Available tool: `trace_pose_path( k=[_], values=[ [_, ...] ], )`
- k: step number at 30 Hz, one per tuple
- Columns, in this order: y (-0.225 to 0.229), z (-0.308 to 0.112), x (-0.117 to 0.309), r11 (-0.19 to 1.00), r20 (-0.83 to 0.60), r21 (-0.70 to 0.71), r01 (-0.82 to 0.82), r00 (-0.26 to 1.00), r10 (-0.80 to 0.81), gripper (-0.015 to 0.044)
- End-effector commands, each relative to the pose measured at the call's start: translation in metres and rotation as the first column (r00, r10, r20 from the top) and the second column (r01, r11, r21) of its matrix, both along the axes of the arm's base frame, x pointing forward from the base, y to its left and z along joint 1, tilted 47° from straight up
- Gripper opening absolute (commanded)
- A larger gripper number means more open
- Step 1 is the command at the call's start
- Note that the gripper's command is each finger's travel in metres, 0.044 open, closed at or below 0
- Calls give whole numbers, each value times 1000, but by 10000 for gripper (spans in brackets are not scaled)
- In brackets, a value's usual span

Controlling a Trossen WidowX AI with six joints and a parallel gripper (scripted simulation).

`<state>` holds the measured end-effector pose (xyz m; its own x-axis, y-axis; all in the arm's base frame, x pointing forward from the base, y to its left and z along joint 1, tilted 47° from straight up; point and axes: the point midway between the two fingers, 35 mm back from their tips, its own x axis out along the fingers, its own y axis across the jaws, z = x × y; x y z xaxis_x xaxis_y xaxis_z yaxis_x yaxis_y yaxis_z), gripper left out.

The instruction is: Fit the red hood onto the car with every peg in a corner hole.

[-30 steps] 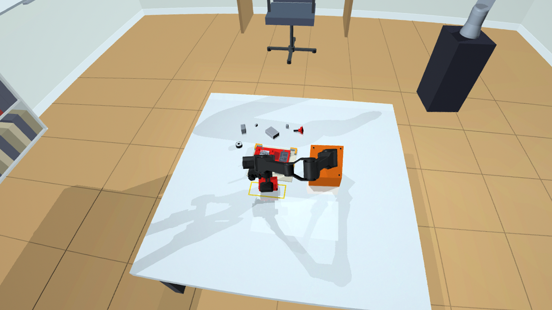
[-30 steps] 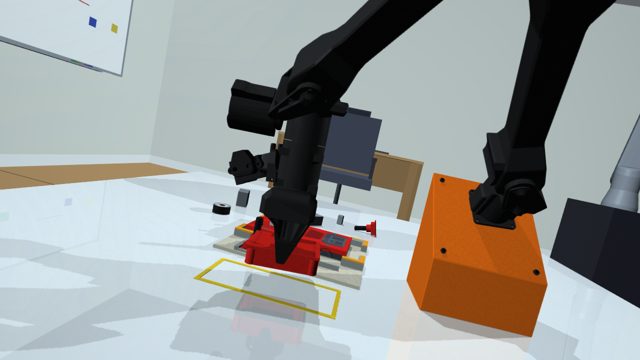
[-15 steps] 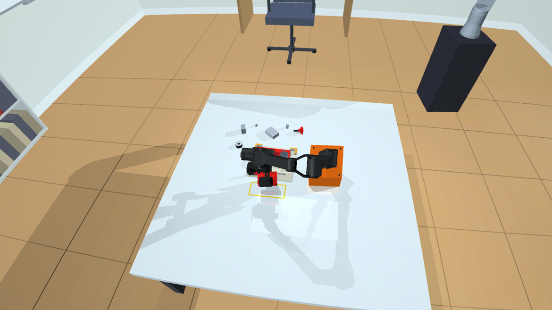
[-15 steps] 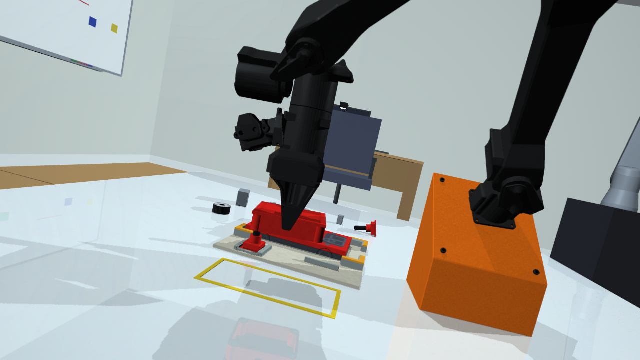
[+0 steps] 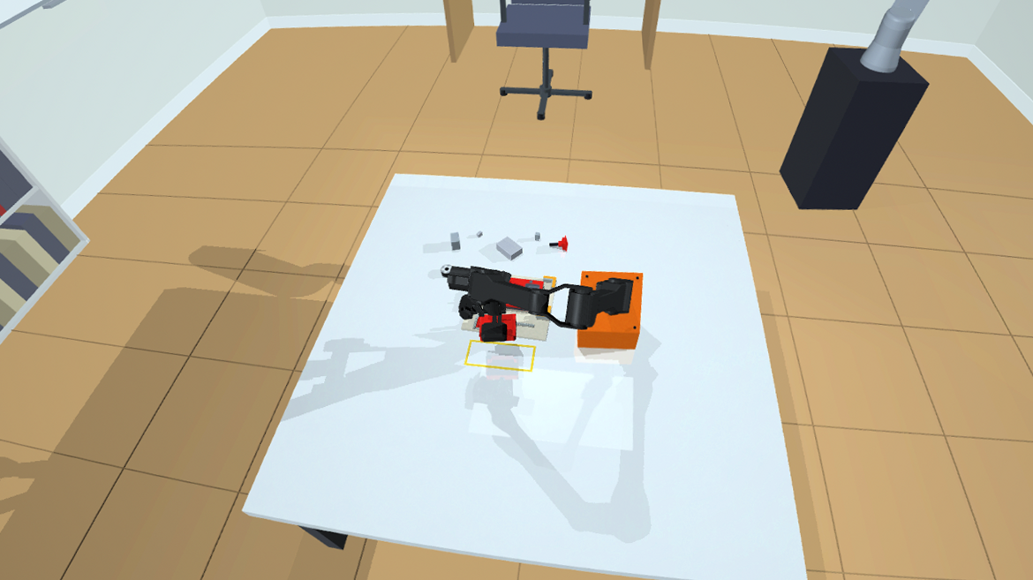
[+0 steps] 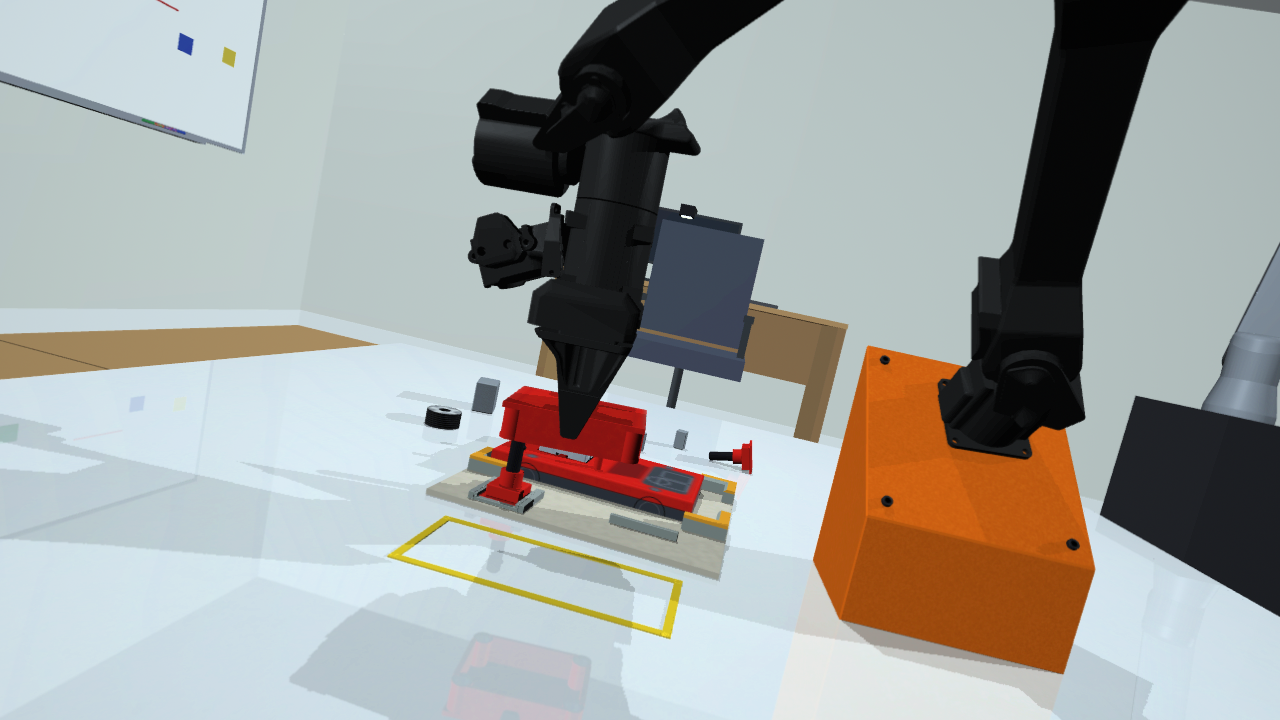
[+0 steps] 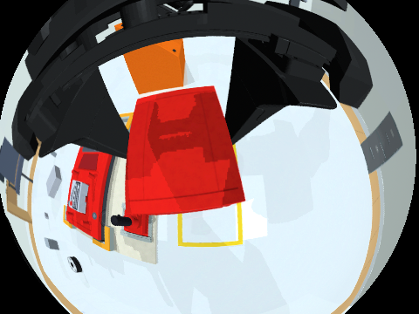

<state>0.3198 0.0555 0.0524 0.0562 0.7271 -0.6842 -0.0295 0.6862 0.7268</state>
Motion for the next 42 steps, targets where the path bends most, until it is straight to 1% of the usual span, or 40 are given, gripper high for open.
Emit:
trace_pose_path(
  k=[1,22,42],
  values=[
    [-14,-8,8,1000,-2,-9,16,1000,-16,0],
    [-75,-62,26,997,-52,-18,72,996,-73,0],
    [-130,-119,24,993,-98,-9,121,988,-121,0]
  ],
)
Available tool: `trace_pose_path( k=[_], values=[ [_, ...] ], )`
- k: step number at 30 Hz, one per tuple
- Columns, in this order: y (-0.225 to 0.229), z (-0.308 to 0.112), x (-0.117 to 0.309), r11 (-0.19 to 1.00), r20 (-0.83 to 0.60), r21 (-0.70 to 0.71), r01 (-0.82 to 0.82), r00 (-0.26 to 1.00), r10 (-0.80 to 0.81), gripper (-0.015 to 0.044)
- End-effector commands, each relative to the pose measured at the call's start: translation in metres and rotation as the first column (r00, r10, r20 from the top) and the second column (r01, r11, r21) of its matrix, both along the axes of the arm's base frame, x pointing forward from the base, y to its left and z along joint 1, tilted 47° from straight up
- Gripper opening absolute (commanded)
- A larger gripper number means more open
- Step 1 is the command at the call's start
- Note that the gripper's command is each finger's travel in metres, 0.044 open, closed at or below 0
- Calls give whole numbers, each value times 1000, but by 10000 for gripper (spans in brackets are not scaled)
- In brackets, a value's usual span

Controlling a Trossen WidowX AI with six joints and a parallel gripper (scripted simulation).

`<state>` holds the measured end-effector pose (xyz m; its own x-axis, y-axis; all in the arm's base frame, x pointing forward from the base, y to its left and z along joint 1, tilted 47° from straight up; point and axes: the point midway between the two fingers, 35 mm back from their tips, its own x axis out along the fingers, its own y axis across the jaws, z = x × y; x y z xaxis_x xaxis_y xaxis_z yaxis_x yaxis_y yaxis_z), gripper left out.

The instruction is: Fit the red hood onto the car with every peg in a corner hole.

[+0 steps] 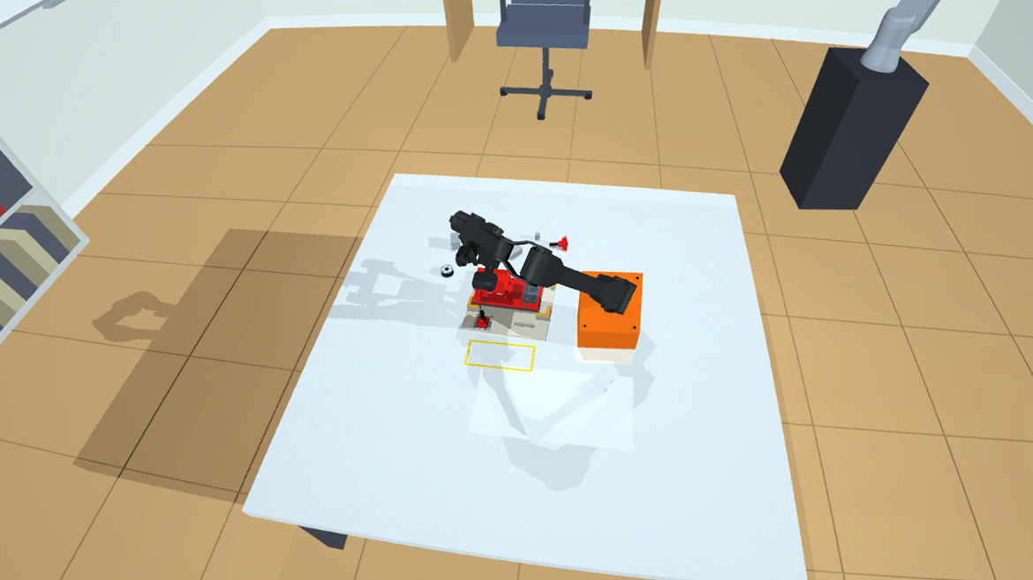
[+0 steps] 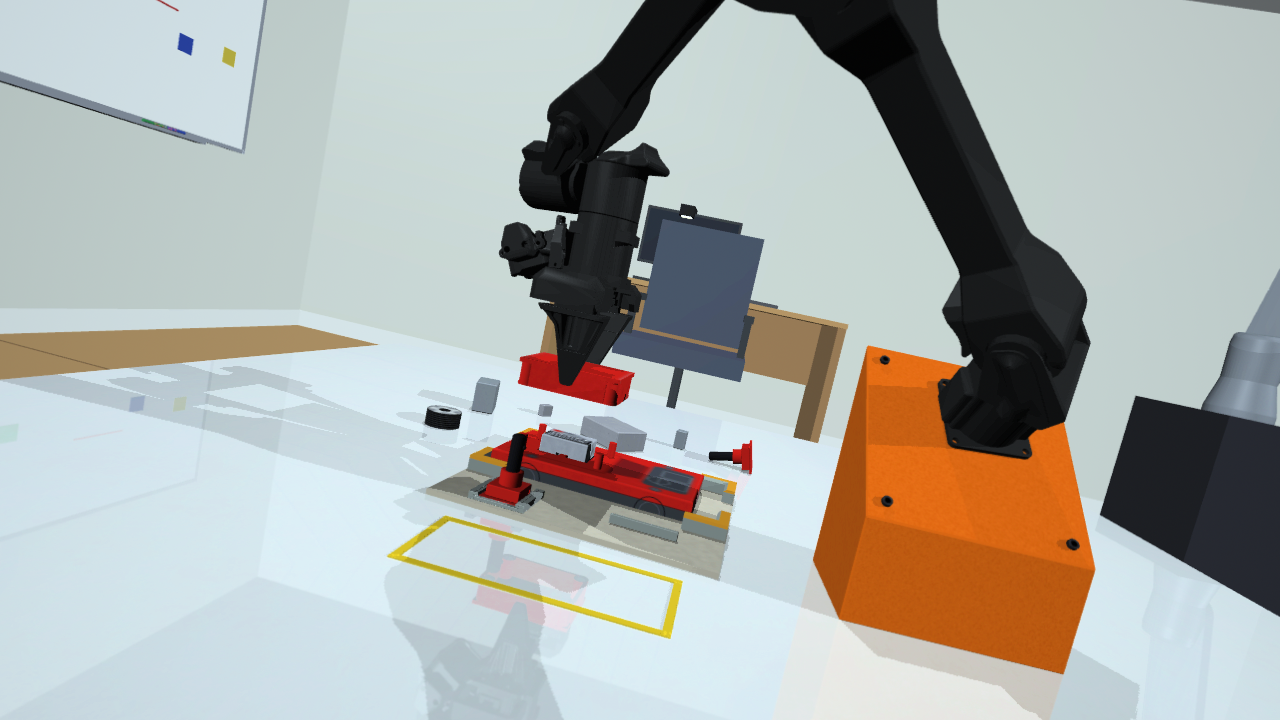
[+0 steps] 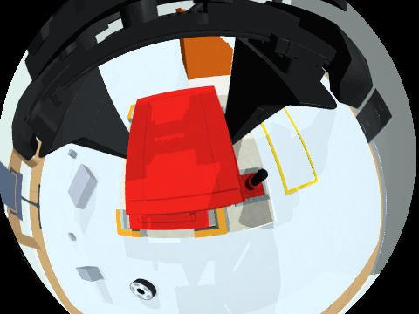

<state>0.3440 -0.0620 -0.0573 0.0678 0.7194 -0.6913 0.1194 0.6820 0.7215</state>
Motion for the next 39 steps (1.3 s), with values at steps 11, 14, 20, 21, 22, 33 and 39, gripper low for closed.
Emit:
trace_pose_path(
  k=[11,14,20,21,22,33,39],
  values=[
    [-26,-26,-4,1000,-11,4,23,1000,-23,0],
    [-21,-29,-4,1000,-11,4,23,1000,-23,0],
    [1,-51,0,1000,-11,5,23,1000,-23,0],
    [5,-55,1,1000,-10,6,23,1000,-23,0],
    [8,-58,1,1000,-10,6,23,1000,-23,0],
    [9,-61,2,1000,-10,6,23,1000,-23,0],
    [9,-61,2,1000,-10,6,23,1000,-23,0]
  ],
)
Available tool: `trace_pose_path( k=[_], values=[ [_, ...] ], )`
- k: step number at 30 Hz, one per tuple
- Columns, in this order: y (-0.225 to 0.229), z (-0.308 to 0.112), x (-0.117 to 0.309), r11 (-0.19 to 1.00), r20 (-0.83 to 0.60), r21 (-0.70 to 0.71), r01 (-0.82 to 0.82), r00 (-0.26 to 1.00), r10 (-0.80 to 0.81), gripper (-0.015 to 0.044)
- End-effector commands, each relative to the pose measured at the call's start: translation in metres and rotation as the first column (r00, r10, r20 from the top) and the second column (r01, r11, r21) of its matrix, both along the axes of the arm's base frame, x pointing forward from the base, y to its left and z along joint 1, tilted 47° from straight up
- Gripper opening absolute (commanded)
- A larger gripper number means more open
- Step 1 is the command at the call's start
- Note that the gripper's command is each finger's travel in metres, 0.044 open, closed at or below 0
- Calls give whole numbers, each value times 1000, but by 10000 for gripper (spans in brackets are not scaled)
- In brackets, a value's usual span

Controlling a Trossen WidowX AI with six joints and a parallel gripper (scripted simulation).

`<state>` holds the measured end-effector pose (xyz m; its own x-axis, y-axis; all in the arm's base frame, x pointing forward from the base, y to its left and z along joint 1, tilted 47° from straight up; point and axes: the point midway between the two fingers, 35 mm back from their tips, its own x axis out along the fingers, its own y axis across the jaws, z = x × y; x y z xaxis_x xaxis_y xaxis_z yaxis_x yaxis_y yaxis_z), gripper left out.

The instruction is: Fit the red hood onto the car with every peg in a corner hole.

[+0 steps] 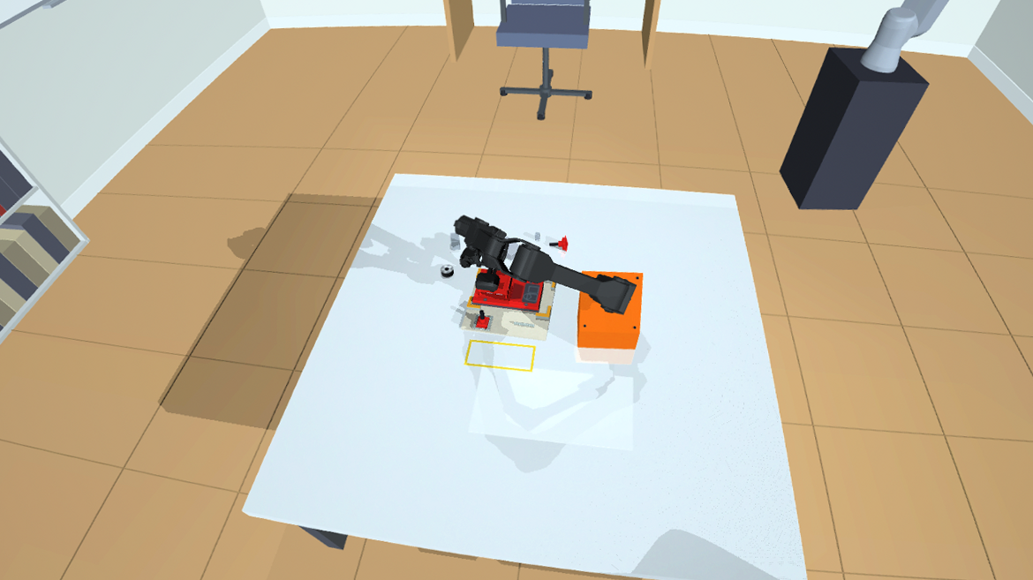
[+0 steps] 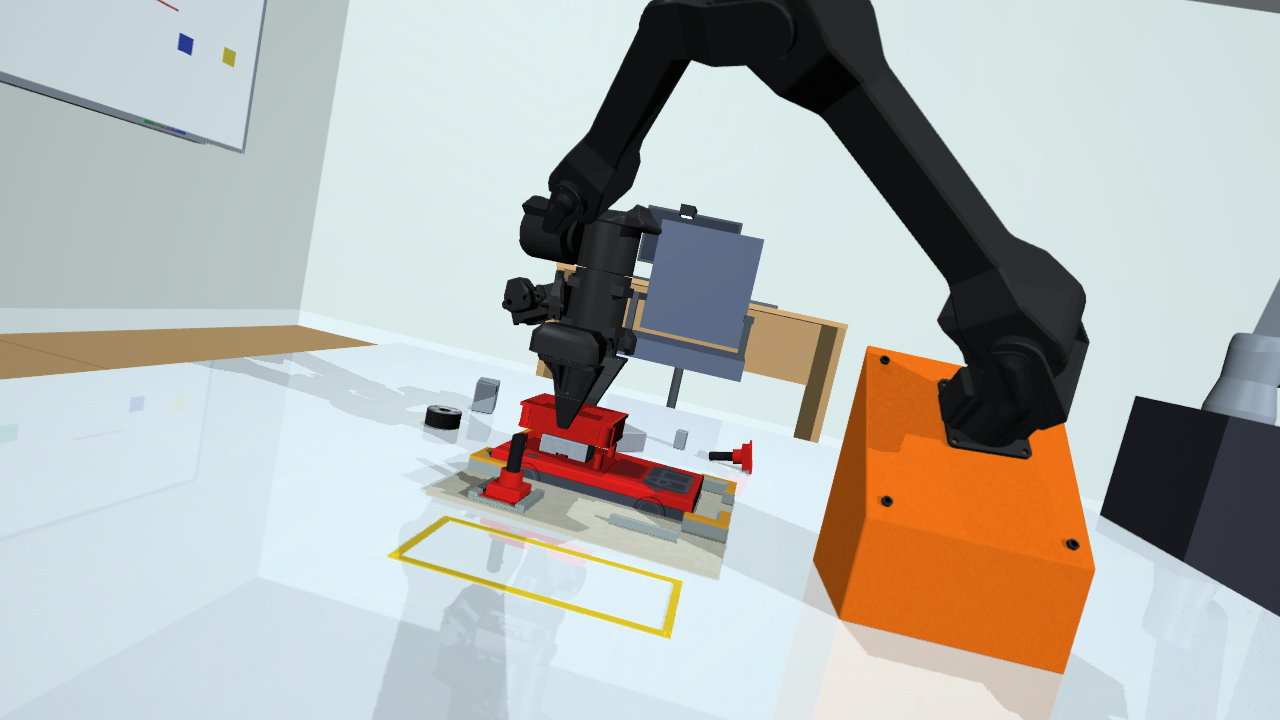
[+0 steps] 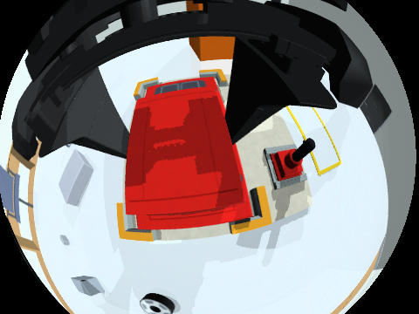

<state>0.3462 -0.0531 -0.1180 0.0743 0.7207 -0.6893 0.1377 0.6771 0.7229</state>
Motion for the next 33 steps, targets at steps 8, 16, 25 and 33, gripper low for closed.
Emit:
trace_pose_path(
  k=[8,16,25,33],
  values=[
    [0,0,0,1000,-1,3,6,1000,-6,0],
    [0,0,0,1000,-1,3,6,1000,-6,0],
    [3,-3,1,1000,-1,3,6,1000,-6,0],
    [5,-5,1,1000,-1,3,6,1000,-6,0]
  ],
)
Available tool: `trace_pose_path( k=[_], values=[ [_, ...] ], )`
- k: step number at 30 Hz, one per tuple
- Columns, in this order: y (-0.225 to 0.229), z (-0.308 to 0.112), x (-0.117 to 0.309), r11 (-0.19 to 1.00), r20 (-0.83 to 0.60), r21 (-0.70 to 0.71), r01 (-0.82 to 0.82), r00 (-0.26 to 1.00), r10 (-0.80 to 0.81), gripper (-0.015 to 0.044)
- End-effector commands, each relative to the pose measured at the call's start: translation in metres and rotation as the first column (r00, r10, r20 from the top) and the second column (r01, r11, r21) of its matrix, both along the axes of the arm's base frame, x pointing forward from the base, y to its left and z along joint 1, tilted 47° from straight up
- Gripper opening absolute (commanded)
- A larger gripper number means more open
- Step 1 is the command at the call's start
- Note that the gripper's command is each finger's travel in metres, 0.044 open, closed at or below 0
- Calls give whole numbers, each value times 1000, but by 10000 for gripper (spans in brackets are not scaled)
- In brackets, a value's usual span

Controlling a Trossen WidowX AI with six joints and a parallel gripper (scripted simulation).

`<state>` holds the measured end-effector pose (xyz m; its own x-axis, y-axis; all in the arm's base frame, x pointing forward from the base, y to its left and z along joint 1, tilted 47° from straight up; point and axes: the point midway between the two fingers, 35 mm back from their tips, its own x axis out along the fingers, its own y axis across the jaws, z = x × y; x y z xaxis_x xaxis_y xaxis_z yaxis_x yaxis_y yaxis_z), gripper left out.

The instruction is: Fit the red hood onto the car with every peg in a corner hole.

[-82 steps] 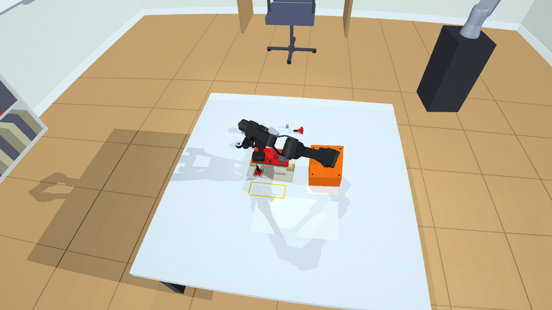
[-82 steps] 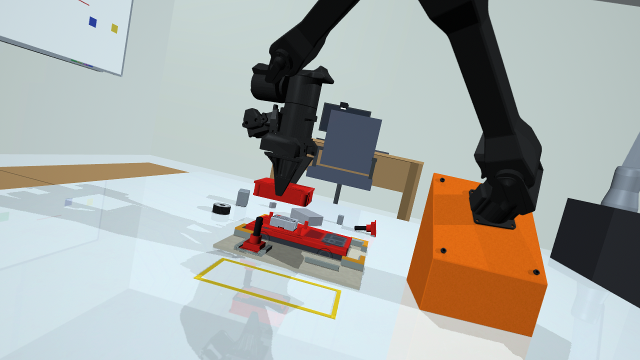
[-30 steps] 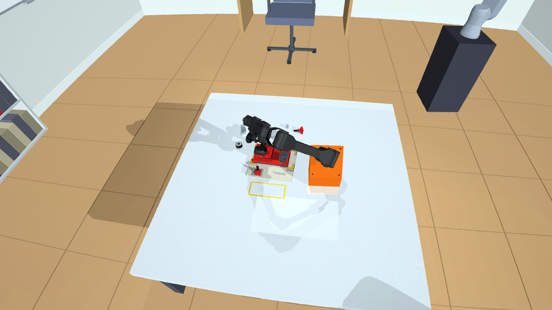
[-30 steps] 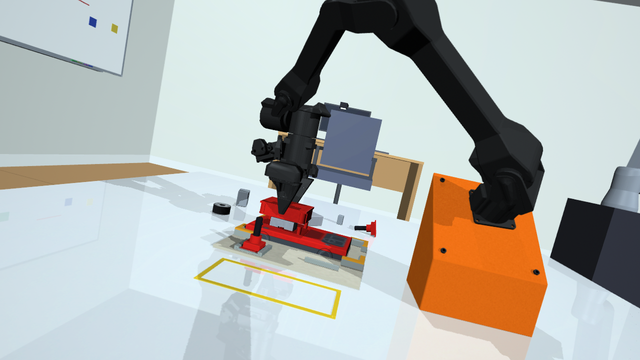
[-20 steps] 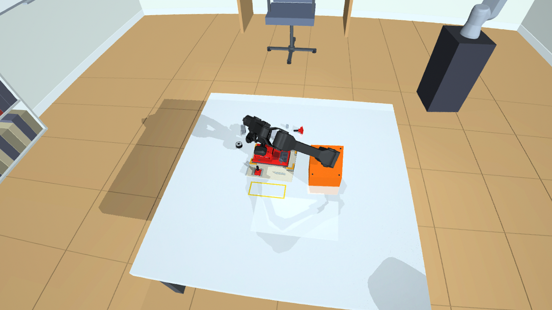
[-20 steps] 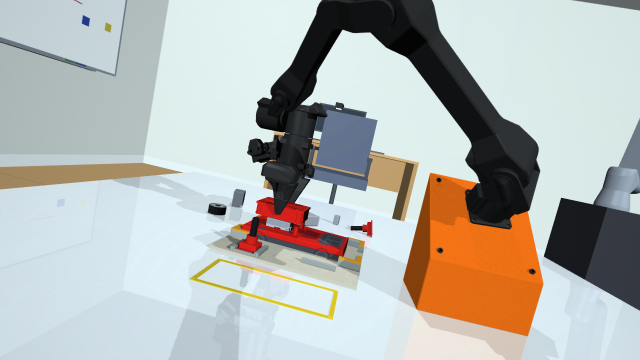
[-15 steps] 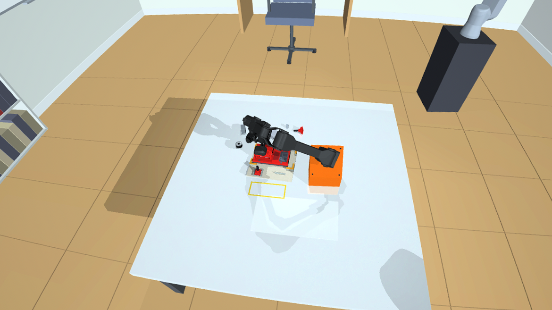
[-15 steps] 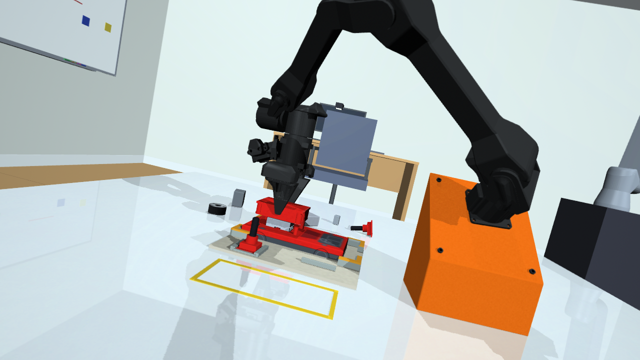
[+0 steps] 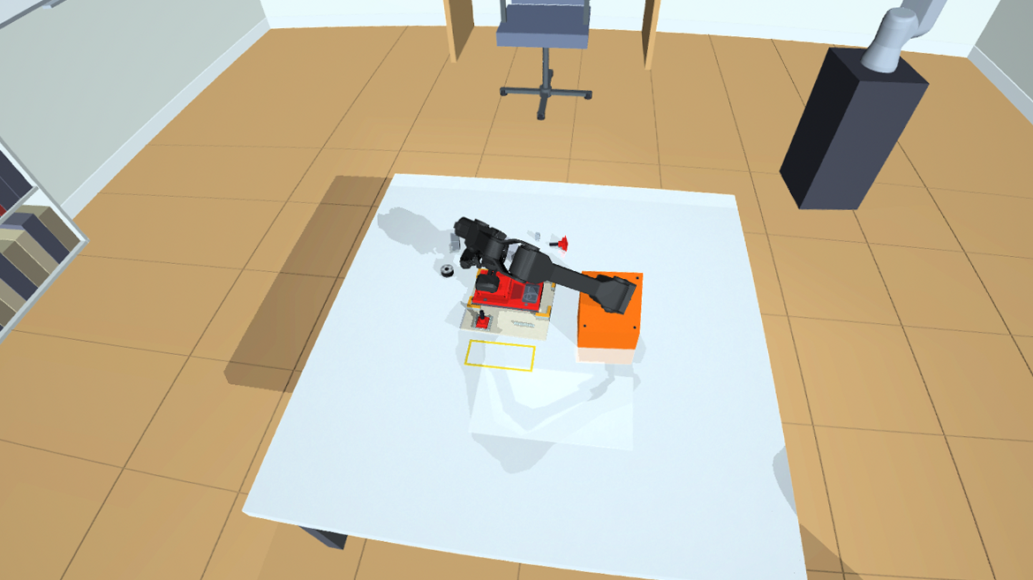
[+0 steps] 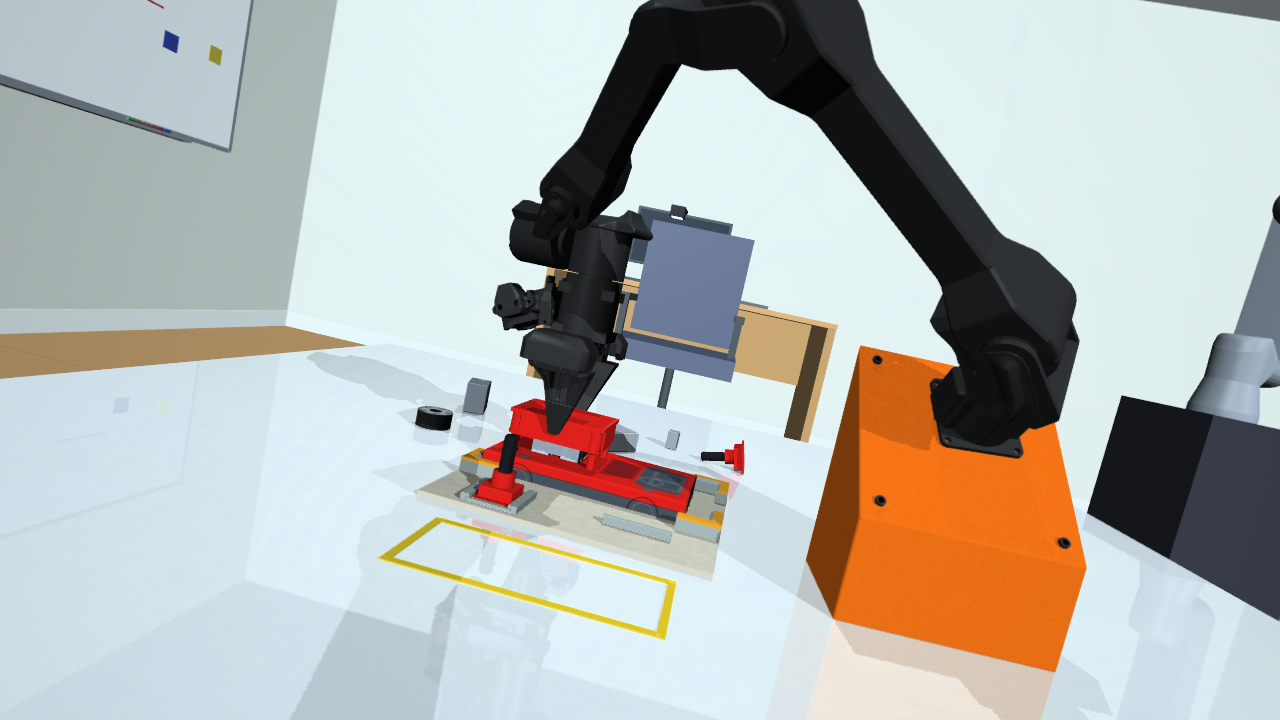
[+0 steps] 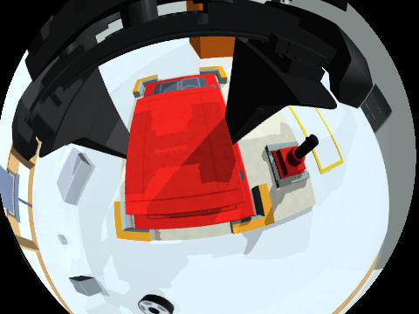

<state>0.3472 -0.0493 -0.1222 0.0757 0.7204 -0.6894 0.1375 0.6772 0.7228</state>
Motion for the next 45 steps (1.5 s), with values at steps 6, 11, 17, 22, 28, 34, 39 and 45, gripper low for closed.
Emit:
trace_pose_path(
  k=[6,11,17,22,28,34,39,45],
  values=[
    [3,-3,0,1000,-2,4,5,1000,-5,0],
    [5,-5,1,1000,-2,4,5,1000,-5,0],
    [7,-7,1,1000,-2,4,5,1000,-5,0],
    [9,-9,1,1000,-2,4,5,1000,-5,0],
    [10,-10,1,1000,-2,4,4,1000,-4,0],
    [10,-10,1,1000,0,1,0,1000,0,26],
    [10,-10,1,1000,0,1,0,1000,0,157],
    [10,-10,1,1000,0,1,0,1000,0,315]
  ],
)
